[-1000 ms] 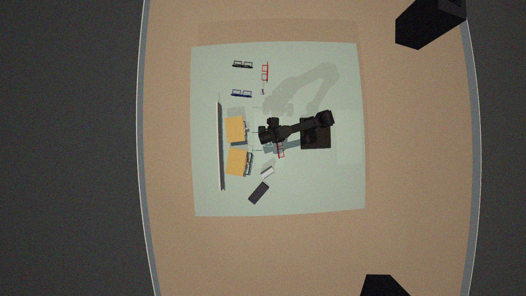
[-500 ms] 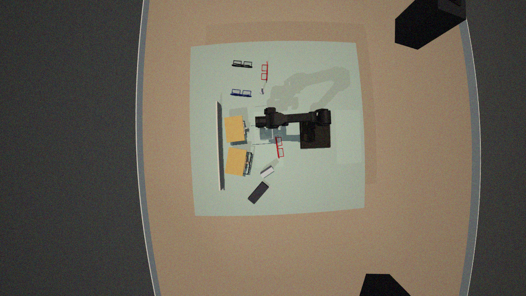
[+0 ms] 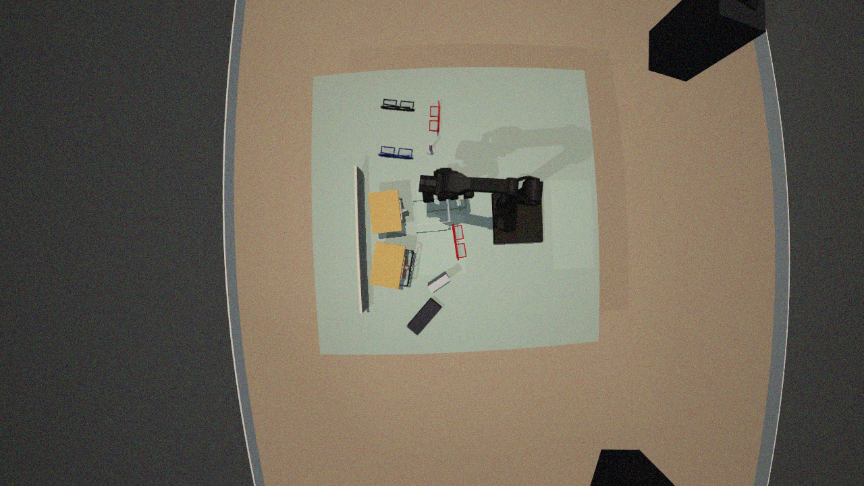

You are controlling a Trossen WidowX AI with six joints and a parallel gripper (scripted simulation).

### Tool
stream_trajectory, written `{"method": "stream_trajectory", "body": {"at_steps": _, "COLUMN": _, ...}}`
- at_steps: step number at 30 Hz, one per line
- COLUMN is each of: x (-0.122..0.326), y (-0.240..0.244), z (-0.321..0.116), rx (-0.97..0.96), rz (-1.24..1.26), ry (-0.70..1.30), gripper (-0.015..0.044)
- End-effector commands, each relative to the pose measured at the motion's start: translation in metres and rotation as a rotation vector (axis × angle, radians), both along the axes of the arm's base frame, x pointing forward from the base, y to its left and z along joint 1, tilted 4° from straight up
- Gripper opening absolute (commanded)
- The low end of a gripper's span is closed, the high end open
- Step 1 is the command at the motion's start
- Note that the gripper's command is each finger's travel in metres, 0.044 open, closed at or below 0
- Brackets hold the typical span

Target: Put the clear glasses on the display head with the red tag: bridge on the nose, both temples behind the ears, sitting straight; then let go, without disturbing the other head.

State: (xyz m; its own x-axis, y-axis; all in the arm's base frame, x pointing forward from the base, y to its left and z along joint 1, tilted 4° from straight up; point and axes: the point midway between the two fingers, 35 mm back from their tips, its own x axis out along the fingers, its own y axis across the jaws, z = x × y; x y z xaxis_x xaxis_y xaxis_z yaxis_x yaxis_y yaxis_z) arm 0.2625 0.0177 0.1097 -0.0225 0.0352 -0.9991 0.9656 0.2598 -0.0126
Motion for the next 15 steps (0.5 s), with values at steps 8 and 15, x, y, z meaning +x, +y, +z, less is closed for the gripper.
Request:
{"method": "stream_trajectory", "body": {"at_steps": 8, "x": -0.001, "y": -0.001, "z": -0.012, "rx": 0.003, "rz": 0.003, "ry": -0.018, "gripper": 0.0}}
{"method": "stream_trajectory", "body": {"at_steps": 15, "x": -0.001, "y": 0.0, "z": -0.019, "rx": -0.015, "rz": 0.004, "ry": -0.007, "gripper": 0.0}}
